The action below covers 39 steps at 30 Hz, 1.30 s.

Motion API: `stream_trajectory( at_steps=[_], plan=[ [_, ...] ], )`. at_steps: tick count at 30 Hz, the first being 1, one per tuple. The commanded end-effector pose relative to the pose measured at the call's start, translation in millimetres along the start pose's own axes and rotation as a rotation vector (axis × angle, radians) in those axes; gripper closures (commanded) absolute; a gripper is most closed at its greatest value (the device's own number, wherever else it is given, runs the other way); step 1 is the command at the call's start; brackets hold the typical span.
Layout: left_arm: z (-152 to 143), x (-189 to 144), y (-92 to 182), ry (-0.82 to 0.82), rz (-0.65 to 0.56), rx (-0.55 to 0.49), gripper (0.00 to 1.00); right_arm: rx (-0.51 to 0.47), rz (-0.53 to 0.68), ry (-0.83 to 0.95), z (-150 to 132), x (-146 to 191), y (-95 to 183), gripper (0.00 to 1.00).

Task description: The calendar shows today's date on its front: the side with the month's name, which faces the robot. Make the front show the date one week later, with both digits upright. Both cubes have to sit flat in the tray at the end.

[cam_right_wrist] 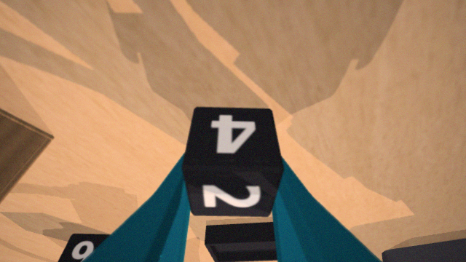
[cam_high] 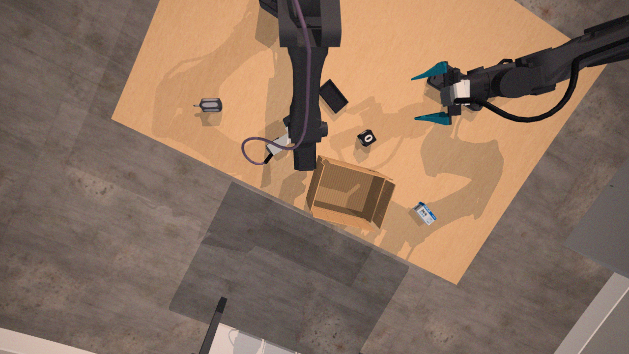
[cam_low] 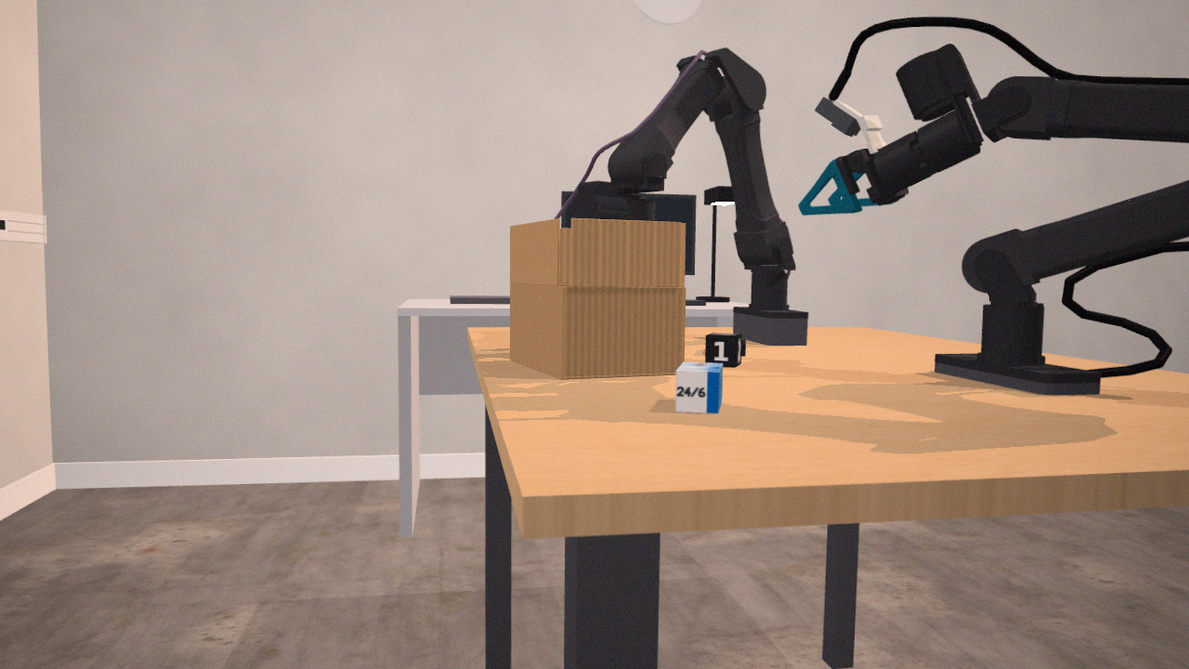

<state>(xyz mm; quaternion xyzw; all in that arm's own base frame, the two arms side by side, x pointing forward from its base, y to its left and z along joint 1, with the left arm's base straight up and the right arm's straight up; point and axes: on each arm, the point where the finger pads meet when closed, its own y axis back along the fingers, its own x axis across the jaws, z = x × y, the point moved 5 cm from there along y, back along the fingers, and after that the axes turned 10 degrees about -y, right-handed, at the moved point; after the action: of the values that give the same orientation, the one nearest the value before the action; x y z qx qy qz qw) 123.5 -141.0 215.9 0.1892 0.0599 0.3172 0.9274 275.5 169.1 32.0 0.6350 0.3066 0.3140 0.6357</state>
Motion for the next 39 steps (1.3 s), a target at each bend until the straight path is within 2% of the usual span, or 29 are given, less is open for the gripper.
stream_trajectory(
  at_steps=[1,6,9,10,13,14,17,19,23,27,30,34,36,39],
  plan=[
    [8.6,-1.0,3.6,-0.01,-0.003,-0.045,0.0,0.007,-0.014,0.001,-1.5,-1.4,-3.3,0.6],
    [8.6,-1.0,3.6,-0.01,-0.003,-0.045,0.0,0.007,-0.013,0.002,-0.3,0.3,-2.0,0.66],
    [8.6,-1.0,3.6,-0.01,-0.003,-0.045,0.0,0.007,-0.013,0.002,-0.3,0.3,-2.0,1.0],
    [8.6,-1.0,3.6,-0.01,-0.003,-0.045,0.0,0.007,-0.013,0.002,-0.3,0.3,-2.0,1.0],
    [8.6,-1.0,3.6,-0.01,-0.003,-0.045,0.0,0.003,-0.003,0.002,0.4,2.0,5.6,0.66],
    [8.6,-1.0,3.6,-0.01,-0.003,-0.045,0.0,0.0,0.006,0.003,0.7,2.7,12.8,0.65],
    [8.6,-1.0,3.6,-0.01,-0.003,-0.045,0.0,0.0,0.006,0.003,0.7,2.5,35.1,0.65],
    [8.6,-1.0,3.6,-0.01,-0.003,-0.045,0.0,0.0,0.006,0.003,0.7,2.5,35.1,0.65],
    [8.6,-1.0,3.6,-0.01,-0.003,-0.045,0.0,0.0,0.006,0.004,0.7,2.3,61.4,0.65],
    [8.6,-1.0,3.6,-0.01,-0.003,-0.045,0.0,-0.005,0.019,-0.011,1.8,4.9,64.9,0.65],
    [3.0,-0.9,6.7,0.007,0.005,0.003,0.0,-0.003,0.018,-0.048,-7.4,3.3,62.0,0.65],
    [-2.2,-4.3,20.0,0.027,0.006,0.123,0.0,0.001,0.009,-0.085,-39.7,-4.3,58.1,0.65],
    [-2.2,-4.3,20.0,0.027,0.006,0.123,0.0,0.001,0.009,-0.085,-39.7,-4.3,58.1,0.65],
    [11.7,-10.1,43.6,0.023,-0.01,0.182,0.0,-0.002,0.006,-0.08,-70.1,-10.0,56.8,0.65]
  ],
)
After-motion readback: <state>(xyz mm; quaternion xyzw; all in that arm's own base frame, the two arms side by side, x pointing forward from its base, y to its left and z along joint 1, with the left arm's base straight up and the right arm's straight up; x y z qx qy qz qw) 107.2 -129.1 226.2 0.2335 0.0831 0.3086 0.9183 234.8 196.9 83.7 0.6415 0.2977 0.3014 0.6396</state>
